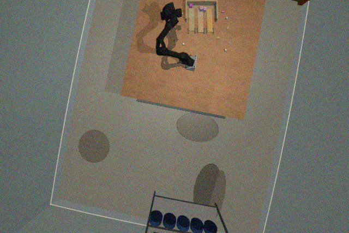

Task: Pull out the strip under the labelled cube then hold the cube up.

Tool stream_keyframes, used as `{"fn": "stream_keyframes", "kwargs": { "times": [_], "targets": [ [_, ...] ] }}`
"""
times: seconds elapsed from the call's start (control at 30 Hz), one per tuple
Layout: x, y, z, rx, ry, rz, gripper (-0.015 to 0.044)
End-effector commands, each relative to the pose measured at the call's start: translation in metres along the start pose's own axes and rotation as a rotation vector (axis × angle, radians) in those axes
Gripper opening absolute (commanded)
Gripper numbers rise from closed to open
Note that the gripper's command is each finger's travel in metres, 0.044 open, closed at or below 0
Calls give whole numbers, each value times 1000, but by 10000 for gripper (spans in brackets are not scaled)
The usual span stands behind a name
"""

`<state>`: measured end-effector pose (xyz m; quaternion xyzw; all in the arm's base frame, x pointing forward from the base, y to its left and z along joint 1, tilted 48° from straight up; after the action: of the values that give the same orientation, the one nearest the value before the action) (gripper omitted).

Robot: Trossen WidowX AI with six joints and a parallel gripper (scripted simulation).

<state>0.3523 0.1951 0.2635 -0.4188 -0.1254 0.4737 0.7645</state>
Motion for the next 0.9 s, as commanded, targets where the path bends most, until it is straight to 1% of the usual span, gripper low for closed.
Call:
{"fn": "stream_keyframes", "kwargs": {
  "times": [0.0,0.17,0.3,0.5,0.57,0.87],
  "targets": [
    [-26,9,-63,32,112,15,400],
    [-68,27,-131,76,227,24,400],
    [-108,48,-176,128,304,19,400],
    [-175,89,-225,223,393,-21,400],
    [-181,93,-228,234,400,-27,400],
    [-181,93,-228,234,400,-27,400]
  ]
}}
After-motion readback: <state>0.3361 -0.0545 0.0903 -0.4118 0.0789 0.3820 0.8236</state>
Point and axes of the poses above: the point midway between the two fingers, 35 mm back from their tips, its own x axis out along the fingers, its own z axis across the jaws, y = z × x, the point moved 1 cm from there along -x, back along the fingers, and after that the axes turned 8 degrees about -x, right-handed, at the moved point
